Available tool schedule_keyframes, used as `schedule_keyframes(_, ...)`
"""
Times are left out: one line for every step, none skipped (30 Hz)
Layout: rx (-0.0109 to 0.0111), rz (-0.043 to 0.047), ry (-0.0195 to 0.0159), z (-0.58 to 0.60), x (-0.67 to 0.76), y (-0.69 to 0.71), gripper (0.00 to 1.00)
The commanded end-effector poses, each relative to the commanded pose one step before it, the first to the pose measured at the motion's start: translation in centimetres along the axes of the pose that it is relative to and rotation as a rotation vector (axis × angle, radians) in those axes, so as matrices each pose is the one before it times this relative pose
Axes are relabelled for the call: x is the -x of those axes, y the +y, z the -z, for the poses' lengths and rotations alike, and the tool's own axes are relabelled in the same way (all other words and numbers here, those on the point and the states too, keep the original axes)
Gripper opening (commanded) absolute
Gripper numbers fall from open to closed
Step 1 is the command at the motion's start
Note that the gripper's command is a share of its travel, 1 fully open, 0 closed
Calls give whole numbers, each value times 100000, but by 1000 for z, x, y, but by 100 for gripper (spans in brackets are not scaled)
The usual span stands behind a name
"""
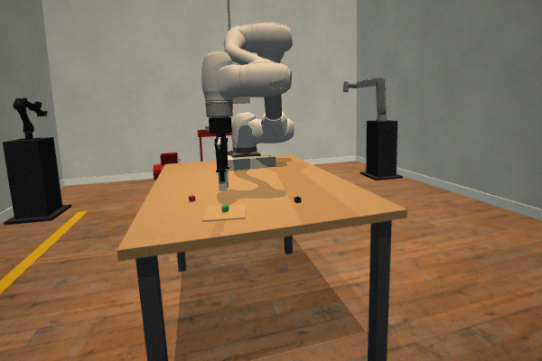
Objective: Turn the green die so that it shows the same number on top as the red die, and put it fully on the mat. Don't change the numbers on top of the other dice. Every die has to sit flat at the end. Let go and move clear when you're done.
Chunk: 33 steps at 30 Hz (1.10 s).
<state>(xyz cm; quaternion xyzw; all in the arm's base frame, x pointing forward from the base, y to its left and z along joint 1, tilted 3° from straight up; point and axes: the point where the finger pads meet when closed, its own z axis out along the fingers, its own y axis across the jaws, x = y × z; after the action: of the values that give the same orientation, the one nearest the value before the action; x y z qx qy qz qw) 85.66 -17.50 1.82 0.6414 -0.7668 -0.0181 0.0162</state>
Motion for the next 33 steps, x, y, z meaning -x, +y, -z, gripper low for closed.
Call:
schedule_keyframes(-20,2,-16,15,3,0,29)
schedule_keyframes(0,-1,0,-13,0,0,29)
schedule_keyframes(0,-1,1,-19,0,0,29)
schedule_keyframes(0,-2,1,-25,0,0,29)
schedule_keyframes(0,-2,1,-32,0,0,29)
schedule_keyframes(0,-2,1,-40,0,0,29)
schedule_keyframes(1,-3,2,-48,0,0,29)
schedule_keyframes(1,-3,2,-56,0,0,29)
schedule_keyframes(1,-4,2,-65,0,0,29)
schedule_keyframes(1,-5,3,-73,0,0,29)
schedule_keyframes(1,-5,3,-82,0,0,29)
schedule_keyframes(0,0,0,-90,0,0,29)
schedule_keyframes(0,0,0,-98,1,0,29)
schedule_keyframes(0,0,0,-107,1,0,29)
schedule_keyframes(0,0,0,-114,1,0,29)
schedule_keyframes(0,0,0,0,0,0,29)
schedule_keyframes(0,0,0,0,0,0,29)
schedule_keyframes(0,0,0,-122,1,0,29)
schedule_keyframes(0,0,0,-130,1,0,29)
schedule_keyframes(0,0,0,-136,1,0,29)
schedule_keyframes(0,0,0,-142,1,0,29)
schedule_keyframes(0,0,0,-147,1,0,29)
schedule_keyframes(0,0,0,-152,1,0,29)
schedule_keyframes(0,0,0,-156,1,0,29)
schedule_keyframes(0,0,0,-158,1,0,29)
schedule_keyframes(0,0,0,-161,1,0,29)
schedule_keyframes(0,0,0,-163,1,0,29)
schedule_keyframes(0,0,0,-163,1,0,29)
schedule_keyframes(0,0,0,-163,1,0,29)
schedule_keyframes(0,0,0,-163,1,0,29)
schedule_keyframes(0,0,0,-161,1,0,29)
schedule_keyframes(0,0,0,-159,1,0,29)
schedule_keyframes(0,0,0,0,0,0,29)
